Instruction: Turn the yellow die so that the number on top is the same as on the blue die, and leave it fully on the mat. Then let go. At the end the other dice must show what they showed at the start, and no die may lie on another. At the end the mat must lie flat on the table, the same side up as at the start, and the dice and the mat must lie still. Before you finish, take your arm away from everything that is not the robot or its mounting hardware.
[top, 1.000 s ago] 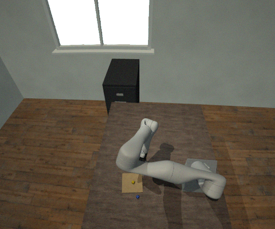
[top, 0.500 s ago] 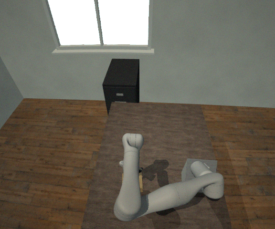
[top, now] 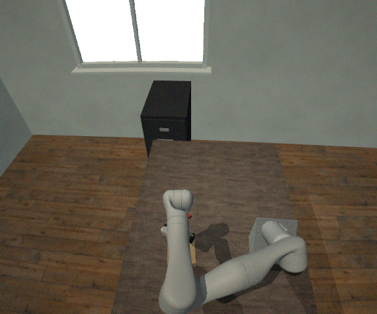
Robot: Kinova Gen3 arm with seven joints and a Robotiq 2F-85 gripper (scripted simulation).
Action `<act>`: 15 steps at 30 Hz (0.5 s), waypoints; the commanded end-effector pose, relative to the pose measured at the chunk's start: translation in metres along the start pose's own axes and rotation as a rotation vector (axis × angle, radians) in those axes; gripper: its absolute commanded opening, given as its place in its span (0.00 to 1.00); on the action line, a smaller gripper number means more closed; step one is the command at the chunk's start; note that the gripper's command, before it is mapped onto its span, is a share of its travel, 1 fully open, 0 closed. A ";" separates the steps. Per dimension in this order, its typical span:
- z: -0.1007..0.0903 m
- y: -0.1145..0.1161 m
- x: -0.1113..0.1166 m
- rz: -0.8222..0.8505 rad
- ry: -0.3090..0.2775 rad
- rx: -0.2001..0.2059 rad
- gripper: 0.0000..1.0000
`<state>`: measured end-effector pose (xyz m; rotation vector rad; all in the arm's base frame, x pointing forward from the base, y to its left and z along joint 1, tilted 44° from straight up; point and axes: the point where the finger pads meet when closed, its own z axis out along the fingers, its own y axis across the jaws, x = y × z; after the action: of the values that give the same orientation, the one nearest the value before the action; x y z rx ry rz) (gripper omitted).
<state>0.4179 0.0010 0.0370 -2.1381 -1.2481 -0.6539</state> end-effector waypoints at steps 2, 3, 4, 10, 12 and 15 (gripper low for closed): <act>-0.001 -0.002 -0.001 0.006 -0.006 0.003 1.00; -0.001 -0.002 -0.001 0.006 -0.006 0.003 1.00; -0.001 -0.002 -0.001 0.006 -0.007 0.003 1.00; -0.004 -0.002 -0.001 0.007 -0.009 0.011 1.00; -0.005 -0.002 -0.001 0.007 -0.011 0.014 1.00; -0.012 -0.002 -0.001 0.007 -0.012 0.017 1.00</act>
<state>0.4147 -0.0013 0.0394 -2.1337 -1.2494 -0.6301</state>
